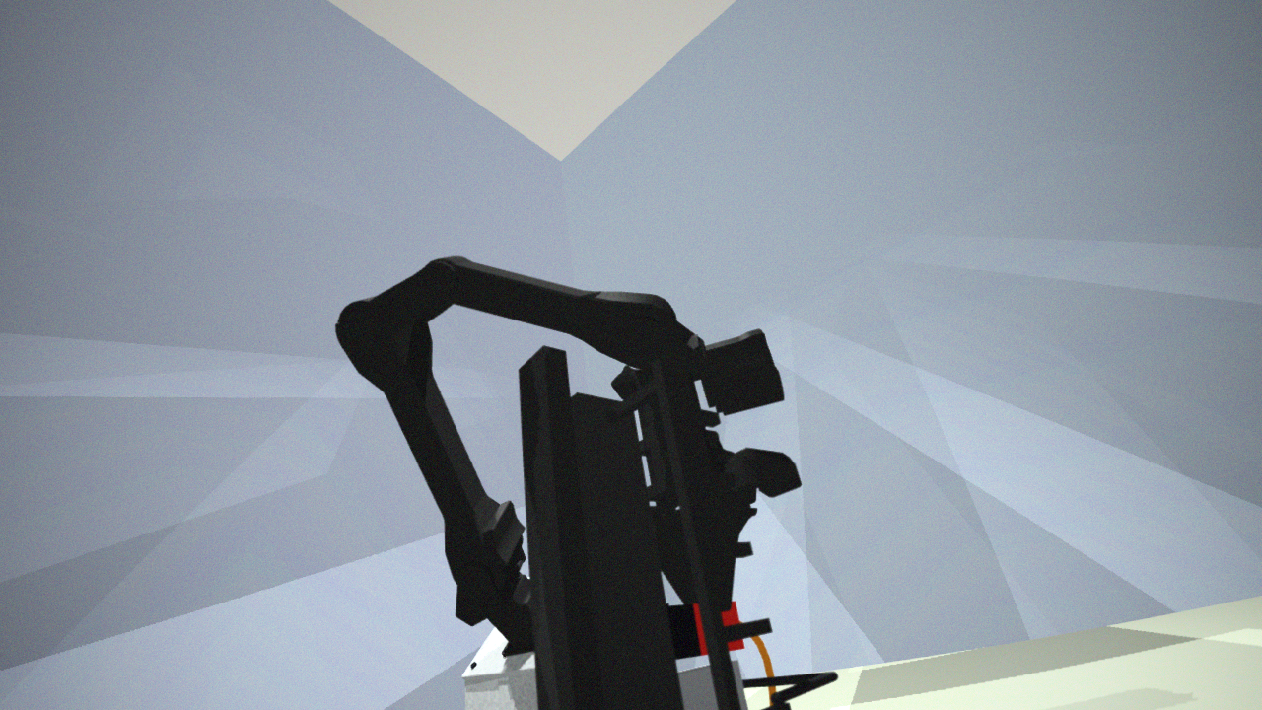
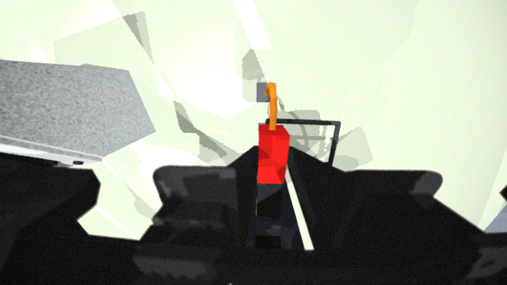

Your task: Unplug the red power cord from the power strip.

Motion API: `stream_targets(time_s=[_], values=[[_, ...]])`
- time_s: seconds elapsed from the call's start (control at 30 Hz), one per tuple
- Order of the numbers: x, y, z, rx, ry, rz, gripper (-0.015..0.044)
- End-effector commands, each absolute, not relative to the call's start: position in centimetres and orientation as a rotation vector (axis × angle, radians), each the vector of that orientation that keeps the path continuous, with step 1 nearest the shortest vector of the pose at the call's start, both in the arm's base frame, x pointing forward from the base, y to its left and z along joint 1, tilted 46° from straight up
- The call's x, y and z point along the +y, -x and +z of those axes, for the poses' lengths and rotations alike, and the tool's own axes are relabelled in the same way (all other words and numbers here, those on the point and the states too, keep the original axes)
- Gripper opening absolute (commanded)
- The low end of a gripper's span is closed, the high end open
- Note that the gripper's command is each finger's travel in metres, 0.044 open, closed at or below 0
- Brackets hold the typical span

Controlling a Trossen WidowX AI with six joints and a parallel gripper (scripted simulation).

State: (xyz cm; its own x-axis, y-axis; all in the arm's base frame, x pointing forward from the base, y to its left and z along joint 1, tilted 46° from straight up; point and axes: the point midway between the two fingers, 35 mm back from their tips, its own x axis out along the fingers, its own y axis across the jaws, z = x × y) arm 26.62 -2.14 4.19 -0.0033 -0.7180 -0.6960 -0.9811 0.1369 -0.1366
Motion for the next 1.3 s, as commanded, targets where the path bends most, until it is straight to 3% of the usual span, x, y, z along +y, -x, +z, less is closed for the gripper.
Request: stream_targets(time_s=[0.0,0.7,1.27], values=[[-1.9,-26.7,4.0,1.778,1.638,0.528,0.0000],[0.6,-27.6,1.8,1.778,1.638,0.532,0.0000],[1.5,-27.9,1.2,1.781,1.640,0.532,0.0440]])
